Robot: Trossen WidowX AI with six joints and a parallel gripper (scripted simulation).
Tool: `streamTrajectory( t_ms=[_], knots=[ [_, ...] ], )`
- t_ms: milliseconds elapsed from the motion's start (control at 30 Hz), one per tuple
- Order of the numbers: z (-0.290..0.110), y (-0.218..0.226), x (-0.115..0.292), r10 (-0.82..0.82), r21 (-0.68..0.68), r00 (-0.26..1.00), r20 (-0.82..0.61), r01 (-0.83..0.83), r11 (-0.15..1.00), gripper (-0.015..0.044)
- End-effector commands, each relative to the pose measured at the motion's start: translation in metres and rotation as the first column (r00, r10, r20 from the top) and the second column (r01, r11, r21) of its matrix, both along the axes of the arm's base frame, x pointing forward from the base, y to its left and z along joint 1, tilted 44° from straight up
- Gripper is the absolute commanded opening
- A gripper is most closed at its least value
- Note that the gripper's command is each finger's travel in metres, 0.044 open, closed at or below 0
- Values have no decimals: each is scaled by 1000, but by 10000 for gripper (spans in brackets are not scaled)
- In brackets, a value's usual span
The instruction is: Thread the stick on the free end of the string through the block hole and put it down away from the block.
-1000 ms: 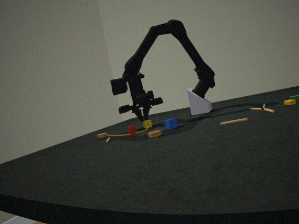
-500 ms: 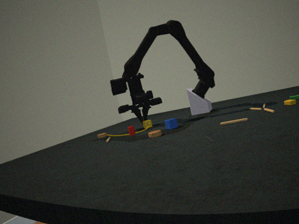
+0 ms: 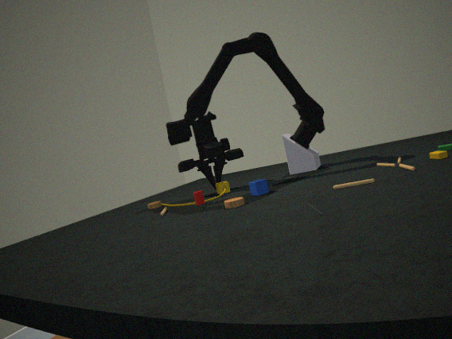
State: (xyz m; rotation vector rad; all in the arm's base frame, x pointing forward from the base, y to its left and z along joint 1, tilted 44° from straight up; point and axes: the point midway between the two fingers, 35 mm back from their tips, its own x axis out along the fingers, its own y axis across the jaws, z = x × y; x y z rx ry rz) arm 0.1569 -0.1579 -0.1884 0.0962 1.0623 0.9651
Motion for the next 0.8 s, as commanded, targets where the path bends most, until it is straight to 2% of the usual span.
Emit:
streamTrajectory(
  t_ms=[0,767],
  knots=[
    [-4,-4,-4,6,-4,1000,1,-6,1000,0],
    [-16,-16,-24,-6,-10,1000,-10,6,1000,0]
  ],
)
